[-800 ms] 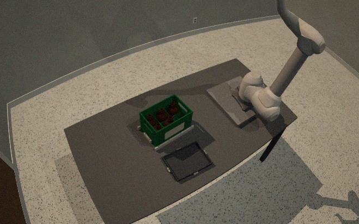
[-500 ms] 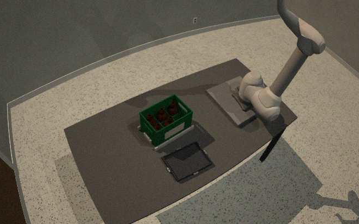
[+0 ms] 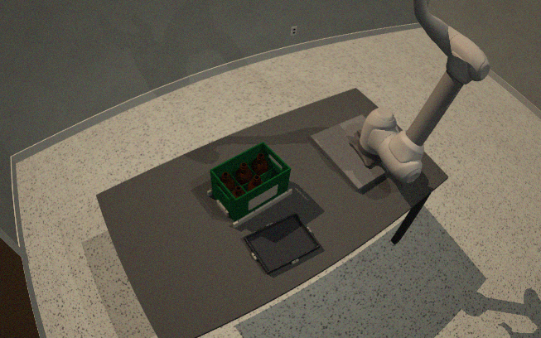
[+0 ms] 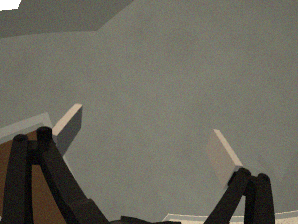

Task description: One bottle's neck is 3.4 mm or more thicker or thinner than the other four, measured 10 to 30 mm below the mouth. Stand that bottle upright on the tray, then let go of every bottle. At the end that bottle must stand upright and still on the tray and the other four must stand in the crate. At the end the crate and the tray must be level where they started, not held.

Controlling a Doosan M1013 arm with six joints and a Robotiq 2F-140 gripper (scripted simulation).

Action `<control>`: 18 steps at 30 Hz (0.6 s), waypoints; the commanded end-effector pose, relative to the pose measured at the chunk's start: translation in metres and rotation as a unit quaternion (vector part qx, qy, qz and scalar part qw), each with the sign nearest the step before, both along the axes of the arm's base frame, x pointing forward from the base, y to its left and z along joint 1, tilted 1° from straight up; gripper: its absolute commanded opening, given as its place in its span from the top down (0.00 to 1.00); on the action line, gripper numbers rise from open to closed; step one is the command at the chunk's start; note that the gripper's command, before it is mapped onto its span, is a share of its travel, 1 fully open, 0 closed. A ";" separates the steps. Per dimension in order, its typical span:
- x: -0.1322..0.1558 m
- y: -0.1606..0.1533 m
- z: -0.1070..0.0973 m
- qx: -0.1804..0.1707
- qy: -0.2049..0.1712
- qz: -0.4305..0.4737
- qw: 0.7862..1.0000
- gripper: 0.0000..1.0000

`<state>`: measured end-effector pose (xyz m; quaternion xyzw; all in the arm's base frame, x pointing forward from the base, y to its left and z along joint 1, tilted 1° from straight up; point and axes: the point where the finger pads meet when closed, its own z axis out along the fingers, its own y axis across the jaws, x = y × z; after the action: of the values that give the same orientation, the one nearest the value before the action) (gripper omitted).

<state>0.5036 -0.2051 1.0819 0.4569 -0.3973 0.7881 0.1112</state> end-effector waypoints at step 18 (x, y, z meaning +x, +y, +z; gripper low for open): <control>0.132 -0.015 -0.208 0.196 0.080 0.013 0.977 0.00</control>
<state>0.6214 -0.2191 0.9016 0.5278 -0.5112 0.6765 0.0483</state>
